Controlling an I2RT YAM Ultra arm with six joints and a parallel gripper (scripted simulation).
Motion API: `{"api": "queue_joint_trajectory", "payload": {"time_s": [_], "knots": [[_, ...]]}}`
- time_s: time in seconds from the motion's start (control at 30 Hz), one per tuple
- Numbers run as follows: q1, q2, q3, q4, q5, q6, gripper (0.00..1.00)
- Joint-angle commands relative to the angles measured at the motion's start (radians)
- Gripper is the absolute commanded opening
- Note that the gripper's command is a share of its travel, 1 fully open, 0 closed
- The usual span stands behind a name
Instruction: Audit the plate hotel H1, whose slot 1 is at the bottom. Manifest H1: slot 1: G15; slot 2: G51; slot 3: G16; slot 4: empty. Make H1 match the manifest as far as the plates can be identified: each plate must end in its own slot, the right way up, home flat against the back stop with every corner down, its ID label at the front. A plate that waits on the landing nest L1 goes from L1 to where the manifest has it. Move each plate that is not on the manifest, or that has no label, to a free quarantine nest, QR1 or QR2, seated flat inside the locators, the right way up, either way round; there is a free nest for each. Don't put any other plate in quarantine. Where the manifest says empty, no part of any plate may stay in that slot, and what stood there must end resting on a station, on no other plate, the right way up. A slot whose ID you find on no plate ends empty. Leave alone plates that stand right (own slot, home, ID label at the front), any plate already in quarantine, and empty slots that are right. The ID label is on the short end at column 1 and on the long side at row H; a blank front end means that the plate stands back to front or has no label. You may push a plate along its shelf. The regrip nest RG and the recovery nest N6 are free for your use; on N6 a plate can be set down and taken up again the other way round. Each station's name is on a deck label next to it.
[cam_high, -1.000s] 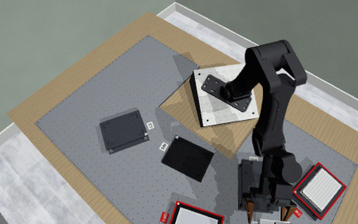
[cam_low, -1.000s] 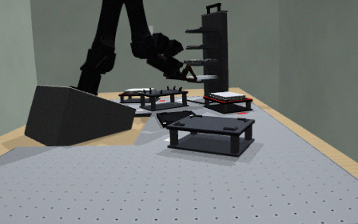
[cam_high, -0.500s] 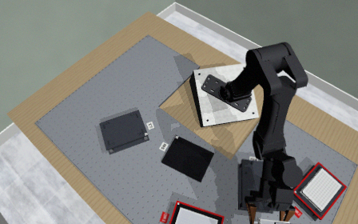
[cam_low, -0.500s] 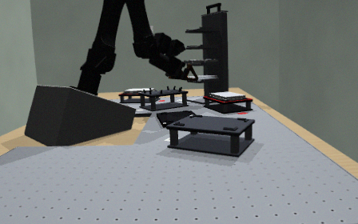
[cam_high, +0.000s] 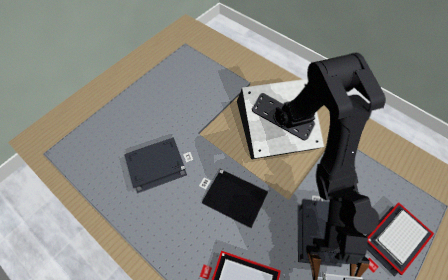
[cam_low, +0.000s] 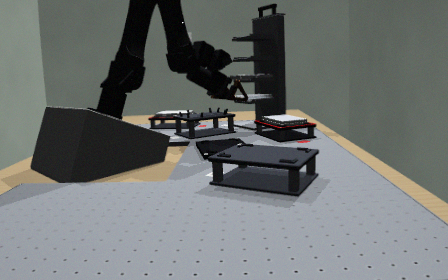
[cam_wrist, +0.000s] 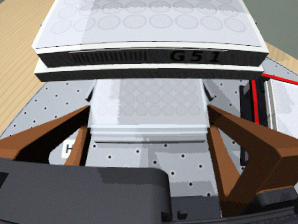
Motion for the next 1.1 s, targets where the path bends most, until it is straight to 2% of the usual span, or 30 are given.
{"api": "queue_joint_trajectory", "payload": {"time_s": [0.0, 0.2, 1.07], "knots": [[0.0, -0.005, 0.005, -0.011, 0.0, 0.0, 0.86], [0.0, -0.007, 0.005, -0.012, 0.0, 0.0, 0.86], [0.049, -0.083, -0.116, 0.029, 0.049, 0.007, 0.86]]}}
